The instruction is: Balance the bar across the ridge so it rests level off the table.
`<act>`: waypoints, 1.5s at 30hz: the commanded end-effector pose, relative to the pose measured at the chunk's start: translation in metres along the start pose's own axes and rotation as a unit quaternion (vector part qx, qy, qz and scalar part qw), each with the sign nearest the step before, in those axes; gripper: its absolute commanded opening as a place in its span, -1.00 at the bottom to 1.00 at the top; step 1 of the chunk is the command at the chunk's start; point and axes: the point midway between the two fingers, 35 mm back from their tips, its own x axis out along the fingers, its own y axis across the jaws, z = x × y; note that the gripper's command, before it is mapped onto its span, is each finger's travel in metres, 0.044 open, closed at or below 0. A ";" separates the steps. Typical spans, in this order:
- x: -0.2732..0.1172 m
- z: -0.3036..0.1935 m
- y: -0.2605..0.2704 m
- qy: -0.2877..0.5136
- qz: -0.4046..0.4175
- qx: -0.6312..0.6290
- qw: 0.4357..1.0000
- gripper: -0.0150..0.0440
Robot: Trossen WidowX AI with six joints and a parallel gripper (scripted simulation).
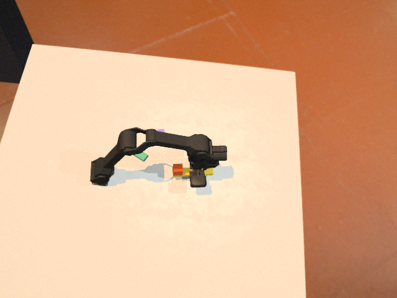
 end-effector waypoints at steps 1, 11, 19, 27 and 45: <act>0.000 0.000 0.000 0.000 0.000 0.000 1.000 -0.22; 0.000 0.000 0.000 0.000 0.000 0.000 1.000 0.07; 0.000 0.000 0.000 0.000 0.000 0.000 1.000 0.08; 0.000 0.000 0.000 0.000 0.000 0.000 1.000 0.08; 0.000 0.000 0.000 0.000 0.000 0.000 1.000 0.09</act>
